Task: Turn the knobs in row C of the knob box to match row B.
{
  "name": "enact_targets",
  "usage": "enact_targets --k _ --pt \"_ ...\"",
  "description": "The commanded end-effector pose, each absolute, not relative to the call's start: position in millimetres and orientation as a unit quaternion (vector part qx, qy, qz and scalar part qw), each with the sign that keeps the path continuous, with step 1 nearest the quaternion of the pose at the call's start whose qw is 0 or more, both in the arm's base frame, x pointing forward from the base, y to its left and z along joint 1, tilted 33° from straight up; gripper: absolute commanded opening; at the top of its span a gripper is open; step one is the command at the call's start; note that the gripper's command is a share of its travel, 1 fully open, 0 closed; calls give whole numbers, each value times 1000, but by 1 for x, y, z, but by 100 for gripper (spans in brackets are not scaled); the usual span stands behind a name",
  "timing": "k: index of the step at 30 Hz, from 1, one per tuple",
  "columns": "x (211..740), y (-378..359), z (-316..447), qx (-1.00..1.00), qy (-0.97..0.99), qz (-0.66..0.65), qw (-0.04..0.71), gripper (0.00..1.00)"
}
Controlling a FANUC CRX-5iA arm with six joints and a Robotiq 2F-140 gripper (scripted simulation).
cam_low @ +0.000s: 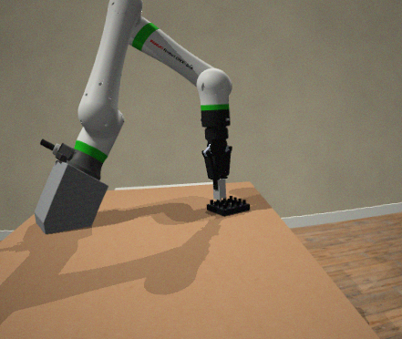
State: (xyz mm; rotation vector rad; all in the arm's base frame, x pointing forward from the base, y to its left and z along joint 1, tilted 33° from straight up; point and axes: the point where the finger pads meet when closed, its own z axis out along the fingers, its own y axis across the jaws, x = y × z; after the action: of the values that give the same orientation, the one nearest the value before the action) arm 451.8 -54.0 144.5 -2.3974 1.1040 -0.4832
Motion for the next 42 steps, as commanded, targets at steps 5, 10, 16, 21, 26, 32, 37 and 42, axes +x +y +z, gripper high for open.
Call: enact_targets --k 5,10,16,21,26,32,37,42 --pt "455 -53 140 -870 401 -176 227 12" --pt "455 -52 139 -870 401 -176 227 12" --pt "456 -52 137 -870 401 -176 227 12" --pt "456 -52 137 -870 401 -176 227 12" --pt "456 -52 137 -870 401 -176 227 12" --pt "456 -52 137 -870 401 -176 227 12" --pt "456 -52 137 -870 401 -176 227 12" --pt "456 -52 137 -870 401 -176 227 12"
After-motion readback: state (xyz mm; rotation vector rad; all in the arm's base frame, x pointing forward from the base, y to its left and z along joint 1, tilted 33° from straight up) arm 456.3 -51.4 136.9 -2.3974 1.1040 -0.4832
